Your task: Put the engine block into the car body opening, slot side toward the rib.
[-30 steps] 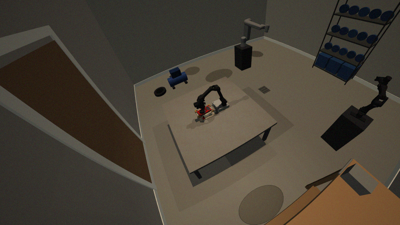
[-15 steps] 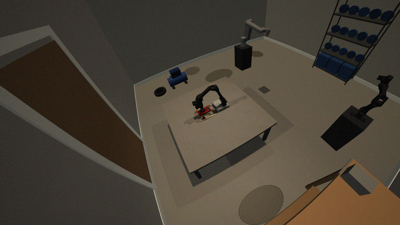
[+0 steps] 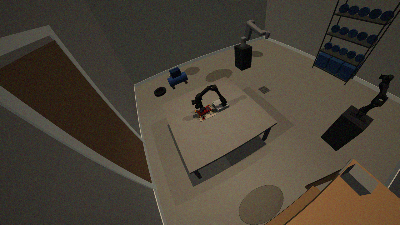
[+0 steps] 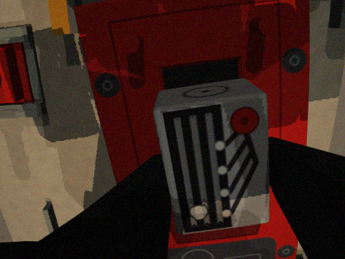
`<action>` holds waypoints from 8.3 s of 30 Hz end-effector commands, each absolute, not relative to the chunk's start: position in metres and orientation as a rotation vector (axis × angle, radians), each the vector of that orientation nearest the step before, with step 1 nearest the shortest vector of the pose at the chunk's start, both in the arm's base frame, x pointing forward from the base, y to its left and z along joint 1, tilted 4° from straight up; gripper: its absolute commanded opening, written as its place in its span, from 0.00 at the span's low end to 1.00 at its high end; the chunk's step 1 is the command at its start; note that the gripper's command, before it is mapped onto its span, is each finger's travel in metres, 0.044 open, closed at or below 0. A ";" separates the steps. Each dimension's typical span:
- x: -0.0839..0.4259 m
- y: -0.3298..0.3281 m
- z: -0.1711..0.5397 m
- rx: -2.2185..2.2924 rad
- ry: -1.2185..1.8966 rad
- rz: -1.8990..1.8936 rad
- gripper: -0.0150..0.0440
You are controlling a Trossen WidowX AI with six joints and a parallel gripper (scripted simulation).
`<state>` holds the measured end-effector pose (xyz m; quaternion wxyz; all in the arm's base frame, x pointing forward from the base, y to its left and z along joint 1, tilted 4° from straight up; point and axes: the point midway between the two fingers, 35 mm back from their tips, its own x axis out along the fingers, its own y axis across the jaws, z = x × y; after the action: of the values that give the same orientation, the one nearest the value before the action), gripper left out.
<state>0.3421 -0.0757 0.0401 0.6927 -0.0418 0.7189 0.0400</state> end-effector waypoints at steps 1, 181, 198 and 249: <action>0.344 -0.077 0.041 -0.117 1.596 0.112 0.52; 0.347 -0.076 0.037 -0.059 1.598 0.052 0.52; 0.347 -0.076 0.037 -0.056 1.598 0.050 0.52; 0.347 -0.076 0.035 -0.075 1.597 0.070 0.52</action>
<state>0.3471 -0.0766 0.0353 0.6959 -0.0316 0.7169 0.0283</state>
